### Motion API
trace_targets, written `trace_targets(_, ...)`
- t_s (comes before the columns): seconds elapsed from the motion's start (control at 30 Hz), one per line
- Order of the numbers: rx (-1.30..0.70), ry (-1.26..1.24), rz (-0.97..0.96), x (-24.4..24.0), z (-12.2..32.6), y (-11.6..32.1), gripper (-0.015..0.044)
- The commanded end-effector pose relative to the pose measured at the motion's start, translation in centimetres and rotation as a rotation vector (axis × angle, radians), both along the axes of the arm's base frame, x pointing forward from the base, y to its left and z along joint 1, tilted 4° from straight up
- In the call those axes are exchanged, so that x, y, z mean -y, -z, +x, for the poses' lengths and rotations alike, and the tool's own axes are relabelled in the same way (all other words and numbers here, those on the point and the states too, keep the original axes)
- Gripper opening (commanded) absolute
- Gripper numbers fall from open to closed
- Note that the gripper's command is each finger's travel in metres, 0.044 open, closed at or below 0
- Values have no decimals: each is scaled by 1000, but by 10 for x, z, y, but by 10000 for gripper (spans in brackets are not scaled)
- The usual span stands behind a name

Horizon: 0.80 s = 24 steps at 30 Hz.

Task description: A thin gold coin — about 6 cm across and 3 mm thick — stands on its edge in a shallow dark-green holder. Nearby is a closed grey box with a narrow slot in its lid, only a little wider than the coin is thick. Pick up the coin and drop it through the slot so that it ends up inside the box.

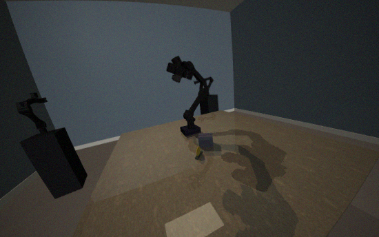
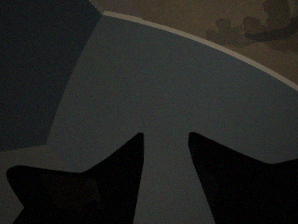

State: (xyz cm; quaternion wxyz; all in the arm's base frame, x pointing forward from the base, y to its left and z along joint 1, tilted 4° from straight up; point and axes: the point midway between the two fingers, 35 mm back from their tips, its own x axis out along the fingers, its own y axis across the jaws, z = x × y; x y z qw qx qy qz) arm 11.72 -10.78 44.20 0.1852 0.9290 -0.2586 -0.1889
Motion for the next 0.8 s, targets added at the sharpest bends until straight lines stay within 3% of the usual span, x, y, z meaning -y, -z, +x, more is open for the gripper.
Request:
trace_targets(0.0,-154,-102,-16,41,6,23,161)
trace_targets(0.2,-492,-399,-121,96,50,83,161)
trace_targets(0.37,-781,-734,-257,113,102,148,161)
trace_targets(0.77,-1343,-1812,-738,63,198,331,161)
